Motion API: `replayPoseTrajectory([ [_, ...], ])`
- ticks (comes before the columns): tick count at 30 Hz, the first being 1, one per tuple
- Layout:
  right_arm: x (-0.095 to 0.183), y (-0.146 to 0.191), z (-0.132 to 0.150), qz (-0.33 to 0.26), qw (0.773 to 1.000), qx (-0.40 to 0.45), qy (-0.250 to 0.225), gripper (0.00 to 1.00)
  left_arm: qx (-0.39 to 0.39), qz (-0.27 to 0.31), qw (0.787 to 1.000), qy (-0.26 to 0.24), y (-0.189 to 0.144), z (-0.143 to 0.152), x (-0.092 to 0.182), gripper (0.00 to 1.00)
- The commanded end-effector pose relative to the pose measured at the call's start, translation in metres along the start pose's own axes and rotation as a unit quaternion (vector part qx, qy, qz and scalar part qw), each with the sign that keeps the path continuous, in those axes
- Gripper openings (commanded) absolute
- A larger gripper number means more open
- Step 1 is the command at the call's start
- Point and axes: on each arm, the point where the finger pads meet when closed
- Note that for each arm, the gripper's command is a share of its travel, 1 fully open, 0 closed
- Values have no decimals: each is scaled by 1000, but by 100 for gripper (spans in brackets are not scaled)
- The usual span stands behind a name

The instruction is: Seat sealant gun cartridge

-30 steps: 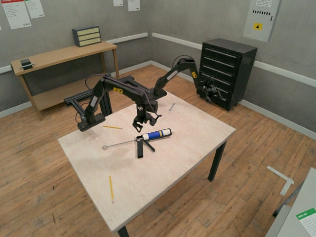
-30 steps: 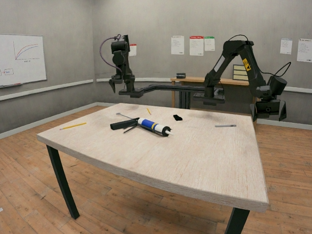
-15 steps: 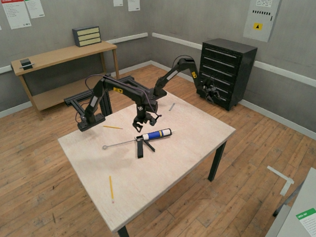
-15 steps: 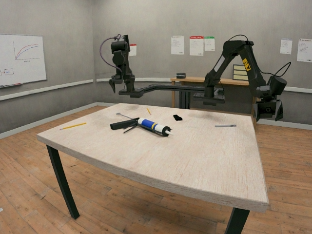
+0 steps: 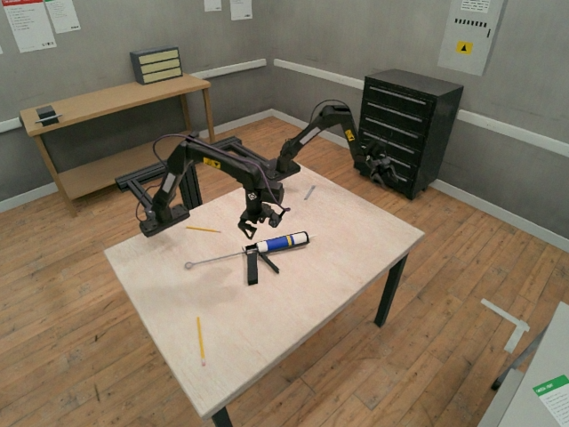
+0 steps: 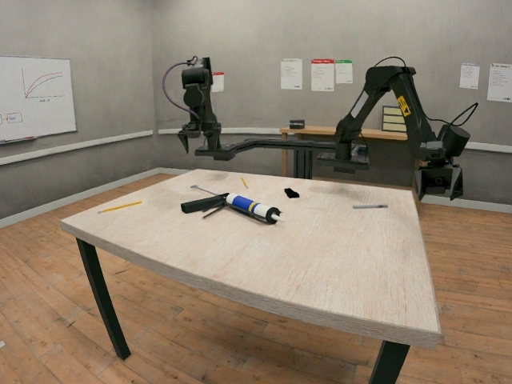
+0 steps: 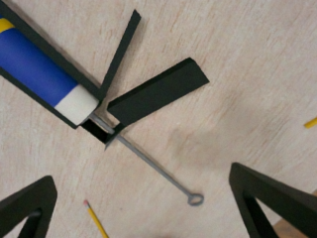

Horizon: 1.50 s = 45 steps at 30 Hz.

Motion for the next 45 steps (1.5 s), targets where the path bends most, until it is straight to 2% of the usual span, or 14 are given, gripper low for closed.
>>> replayPoseTrajectory([
  [1, 19, -7, -13, -2, 999, -8, -52, 100, 46, 2, 999, 8, -1, -18, -17, 73],
  [10, 40, -23, -26, -6, 993, -25, -119, 100, 177, 22, 983, 52, -38, -17, -57, 73],
  [13, 43, -24, -28, -6, 992, -26, -127, 100, 194, 26, 979, 60, -44, -13, -62, 73],
  [15, 47, -28, -30, -6, 990, -31, -140, 100, 217, 29, 973, 68, -53, -21, -70, 73],
  [27, 82, -59, -40, 2, 971, -60, -232, 100, 373, 47, 914, 153, -129, -22, -120, 73],
  [29, 82, -59, -40, 2, 971, -60, -232, 100, 373, 47, 914, 153, -129, -22, -120, 73],
  [44, 127, -96, -42, 21, 936, -91, -338, 100, 511, 32, 815, 271, -239, -25, -153, 73],
  [45, 127, -96, -42, 21, 936, -91, -338, 100, 511, 32, 815, 271, -239, -25, -153, 73],
])
Point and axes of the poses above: on each arm, the point where the finger pads meet when closed, its own x axis back along the fingers, its own y axis across the jaws, z = x × y, and after that the axes turned 2 degrees about x, right-handed
